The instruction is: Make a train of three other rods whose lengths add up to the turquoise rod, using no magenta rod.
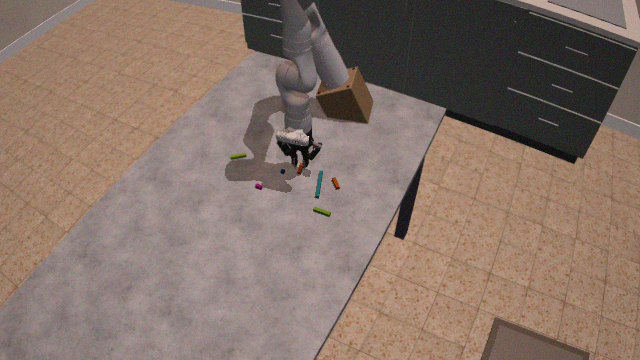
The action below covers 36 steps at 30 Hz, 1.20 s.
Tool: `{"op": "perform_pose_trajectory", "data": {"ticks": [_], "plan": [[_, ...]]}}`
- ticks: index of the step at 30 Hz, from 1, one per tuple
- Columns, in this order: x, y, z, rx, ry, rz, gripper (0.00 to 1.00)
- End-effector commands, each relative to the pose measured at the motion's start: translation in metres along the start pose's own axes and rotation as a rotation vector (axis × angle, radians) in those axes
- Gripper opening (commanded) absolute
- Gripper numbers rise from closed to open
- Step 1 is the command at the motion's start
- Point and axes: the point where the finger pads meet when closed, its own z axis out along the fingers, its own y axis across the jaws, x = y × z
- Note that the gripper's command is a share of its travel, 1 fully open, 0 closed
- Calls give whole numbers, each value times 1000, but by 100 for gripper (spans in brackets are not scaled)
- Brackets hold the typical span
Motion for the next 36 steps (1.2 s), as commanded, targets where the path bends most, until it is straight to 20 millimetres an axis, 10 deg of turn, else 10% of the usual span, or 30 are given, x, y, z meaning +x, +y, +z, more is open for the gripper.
{"op": "perform_pose_trajectory", "data": {"ticks": [1, 36], "plan": [[-1, -2, 0, 2, -1, -3, 24], [1, -3, 17, 3, 4, -2, 24]]}}
